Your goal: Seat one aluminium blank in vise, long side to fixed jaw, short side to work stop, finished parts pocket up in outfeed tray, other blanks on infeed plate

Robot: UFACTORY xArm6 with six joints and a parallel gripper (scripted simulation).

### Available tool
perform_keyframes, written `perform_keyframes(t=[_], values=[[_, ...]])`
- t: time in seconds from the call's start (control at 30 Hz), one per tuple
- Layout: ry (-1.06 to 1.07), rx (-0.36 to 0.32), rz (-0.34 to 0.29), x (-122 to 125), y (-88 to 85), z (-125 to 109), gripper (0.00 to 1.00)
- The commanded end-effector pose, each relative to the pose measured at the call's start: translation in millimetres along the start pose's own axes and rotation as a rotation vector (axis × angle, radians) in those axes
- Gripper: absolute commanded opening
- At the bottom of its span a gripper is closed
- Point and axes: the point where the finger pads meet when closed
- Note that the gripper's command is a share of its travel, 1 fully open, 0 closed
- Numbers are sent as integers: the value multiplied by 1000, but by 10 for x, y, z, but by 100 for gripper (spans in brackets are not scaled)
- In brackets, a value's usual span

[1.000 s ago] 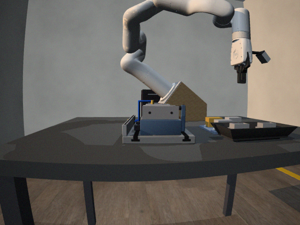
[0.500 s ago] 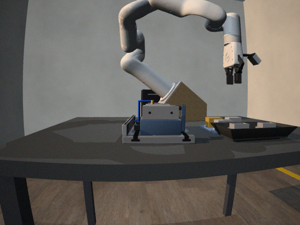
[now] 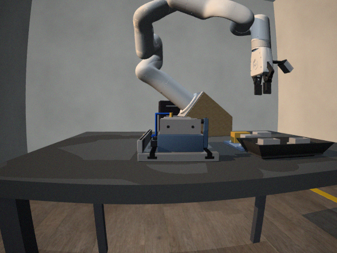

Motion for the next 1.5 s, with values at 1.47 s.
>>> perform_keyframes(t=[1.47], values=[[1,3,-3,10,832,7,69]])
Point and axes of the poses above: the point where the finger pads meet when closed, its own y axis out along the fingers, its own x axis across the jaws, z = x × y, and after that the axes turned 6 degrees about -y, right-handed
